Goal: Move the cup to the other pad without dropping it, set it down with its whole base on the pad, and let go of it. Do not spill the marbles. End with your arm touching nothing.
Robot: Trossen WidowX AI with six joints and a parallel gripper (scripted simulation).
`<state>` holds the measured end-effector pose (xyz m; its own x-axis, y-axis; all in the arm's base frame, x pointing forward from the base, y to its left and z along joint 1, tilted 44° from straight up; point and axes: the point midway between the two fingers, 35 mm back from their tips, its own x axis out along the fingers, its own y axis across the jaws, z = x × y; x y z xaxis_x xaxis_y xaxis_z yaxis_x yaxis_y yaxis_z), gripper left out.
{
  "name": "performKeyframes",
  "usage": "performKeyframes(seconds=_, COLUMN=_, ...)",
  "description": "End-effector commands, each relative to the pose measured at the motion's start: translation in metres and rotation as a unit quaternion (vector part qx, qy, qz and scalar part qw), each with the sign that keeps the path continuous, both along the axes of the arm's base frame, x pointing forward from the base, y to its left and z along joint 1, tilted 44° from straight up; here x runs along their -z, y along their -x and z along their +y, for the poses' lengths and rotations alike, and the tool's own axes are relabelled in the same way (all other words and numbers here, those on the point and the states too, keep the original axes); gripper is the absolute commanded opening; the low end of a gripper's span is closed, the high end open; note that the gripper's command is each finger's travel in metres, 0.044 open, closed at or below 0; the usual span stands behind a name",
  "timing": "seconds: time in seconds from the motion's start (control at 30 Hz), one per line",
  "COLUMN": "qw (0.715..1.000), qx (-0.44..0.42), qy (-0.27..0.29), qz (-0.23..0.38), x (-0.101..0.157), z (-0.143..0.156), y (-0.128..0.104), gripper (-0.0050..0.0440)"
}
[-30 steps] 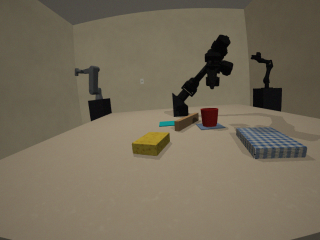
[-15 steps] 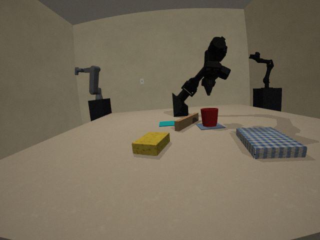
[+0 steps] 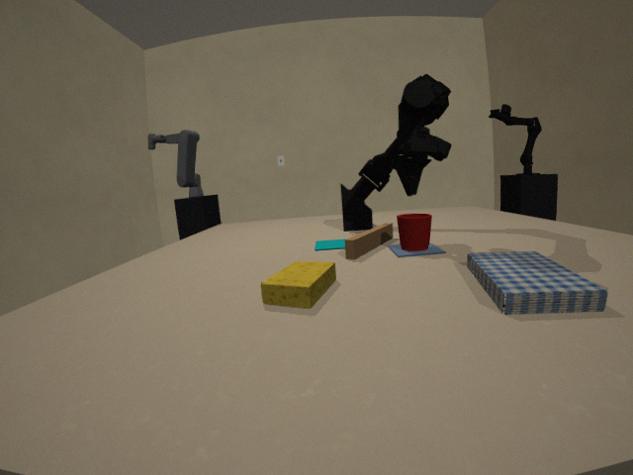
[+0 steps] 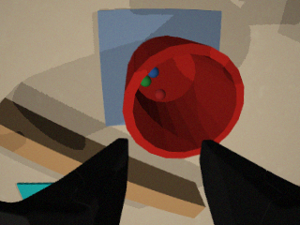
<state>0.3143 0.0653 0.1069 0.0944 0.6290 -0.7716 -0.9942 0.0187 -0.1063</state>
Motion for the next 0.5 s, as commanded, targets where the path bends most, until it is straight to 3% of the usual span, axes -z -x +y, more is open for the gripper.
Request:
performKeyframes(seconds=0.0, qw=1.0, qx=-0.021, qy=-0.013, qz=0.015, x=0.006, z=0.002, y=0.001, gripper=0.0148)
performKeyframes(seconds=0.47, qw=0.996, qx=-0.065, qy=-0.043, qz=0.036, x=0.016, z=0.007, y=0.006, gripper=0.0148)
